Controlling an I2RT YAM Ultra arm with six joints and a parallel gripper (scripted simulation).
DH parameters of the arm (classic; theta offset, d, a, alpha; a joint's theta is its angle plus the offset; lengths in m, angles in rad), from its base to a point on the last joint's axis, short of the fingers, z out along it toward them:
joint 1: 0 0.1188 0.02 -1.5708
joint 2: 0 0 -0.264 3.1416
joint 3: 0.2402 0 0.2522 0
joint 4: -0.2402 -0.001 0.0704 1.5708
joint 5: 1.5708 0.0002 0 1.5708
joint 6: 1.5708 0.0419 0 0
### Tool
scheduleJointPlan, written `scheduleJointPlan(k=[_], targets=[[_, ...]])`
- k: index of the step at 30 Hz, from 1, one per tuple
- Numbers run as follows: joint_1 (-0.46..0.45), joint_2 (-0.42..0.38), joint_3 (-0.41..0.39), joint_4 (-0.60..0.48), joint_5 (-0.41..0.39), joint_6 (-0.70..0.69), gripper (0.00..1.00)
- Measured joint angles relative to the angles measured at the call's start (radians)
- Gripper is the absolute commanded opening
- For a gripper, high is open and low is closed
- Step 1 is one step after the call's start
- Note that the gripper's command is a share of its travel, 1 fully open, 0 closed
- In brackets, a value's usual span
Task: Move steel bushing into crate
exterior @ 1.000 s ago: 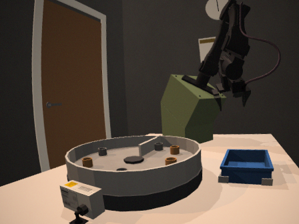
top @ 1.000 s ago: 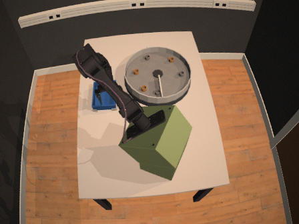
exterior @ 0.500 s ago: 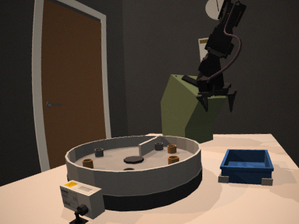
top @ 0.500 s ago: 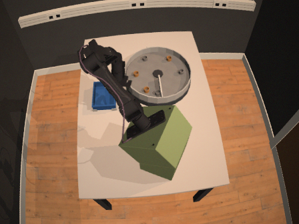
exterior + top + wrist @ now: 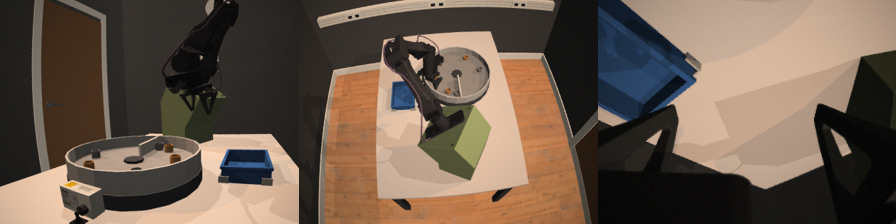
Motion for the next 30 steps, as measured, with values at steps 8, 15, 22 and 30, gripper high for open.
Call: scheduleJointPlan(k=[8, 15, 22, 30], targets=[[-0.120, 0.064, 0.027, 0.040, -0.010, 0.171, 1.00], [-0.217, 0.116, 0.047, 0.074, -0.017, 0.313, 1.00], [-0.307, 0.165, 0.068, 0.105, -0.027, 0.456, 1.00], [-0.362, 0.192, 0.077, 0.132, -0.030, 0.566, 1.00]])
